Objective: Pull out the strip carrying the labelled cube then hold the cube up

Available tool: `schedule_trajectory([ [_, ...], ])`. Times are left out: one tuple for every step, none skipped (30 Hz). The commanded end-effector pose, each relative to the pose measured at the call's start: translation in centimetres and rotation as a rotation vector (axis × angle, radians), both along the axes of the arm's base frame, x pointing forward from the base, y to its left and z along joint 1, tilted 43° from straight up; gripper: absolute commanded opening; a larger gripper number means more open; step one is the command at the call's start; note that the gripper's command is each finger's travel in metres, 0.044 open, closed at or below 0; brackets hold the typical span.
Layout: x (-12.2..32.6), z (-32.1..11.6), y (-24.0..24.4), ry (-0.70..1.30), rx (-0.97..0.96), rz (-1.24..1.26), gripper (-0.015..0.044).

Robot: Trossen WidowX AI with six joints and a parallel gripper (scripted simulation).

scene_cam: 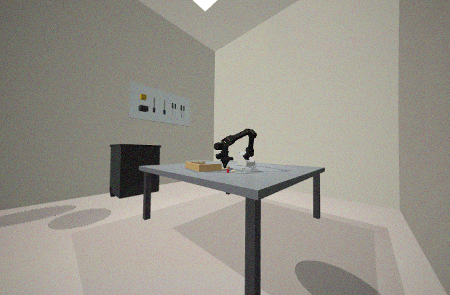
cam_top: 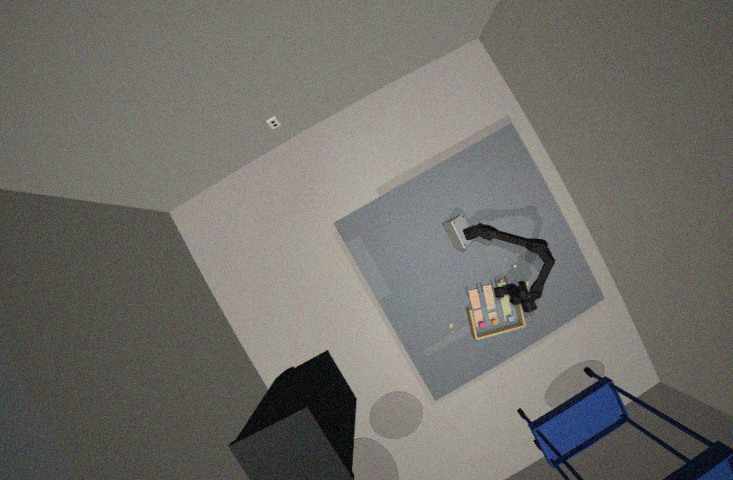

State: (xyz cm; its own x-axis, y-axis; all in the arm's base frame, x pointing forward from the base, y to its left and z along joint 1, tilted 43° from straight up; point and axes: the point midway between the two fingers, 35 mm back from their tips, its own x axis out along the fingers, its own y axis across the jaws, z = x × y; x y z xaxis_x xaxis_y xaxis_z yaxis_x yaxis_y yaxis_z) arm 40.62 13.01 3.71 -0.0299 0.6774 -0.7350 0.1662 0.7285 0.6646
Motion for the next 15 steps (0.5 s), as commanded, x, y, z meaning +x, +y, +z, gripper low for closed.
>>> schedule_trajectory([
  [-0.03, -0.21, 0.28, 0.006, 0.002, 0.001, 0.0000],
  [-0.02, -0.21, 0.29, 0.006, 0.002, 0.001, 0.0000],
  [-0.02, -0.22, 0.30, 0.006, 0.002, 0.001, 0.0000],
  [-0.02, -0.23, 0.30, 0.006, 0.002, 0.001, 0.0000],
  [-0.01, -0.24, 0.31, 0.006, 0.002, 0.001, 0.0000],
  [-0.01, -0.24, 0.32, 0.006, 0.002, 0.001, 0.0000],
  [0.00, -0.25, 0.33, 0.006, 0.002, 0.001, 0.0000],
  [0.00, -0.26, 0.33, 0.006, 0.002, 0.001, 0.0000],
  [0.01, -0.27, 0.34, 0.006, 0.002, 0.001, 0.0000],
  [0.02, -0.27, 0.35, 0.006, 0.002, 0.001, 0.0000],
  [0.03, -0.28, 0.36, 0.006, 0.002, 0.001, 0.0000],
  [0.03, -0.29, 0.36, 0.006, 0.002, 0.001, 0.0000],
  [0.05, -0.29, 0.37, 0.006, 0.002, 0.001, 0.0000],
  [0.05, -0.30, 0.38, 0.006, 0.002, 0.001, 0.0000],
  [0.07, -0.31, 0.39, 0.005, 0.002, 0.001, 0.0000],
])
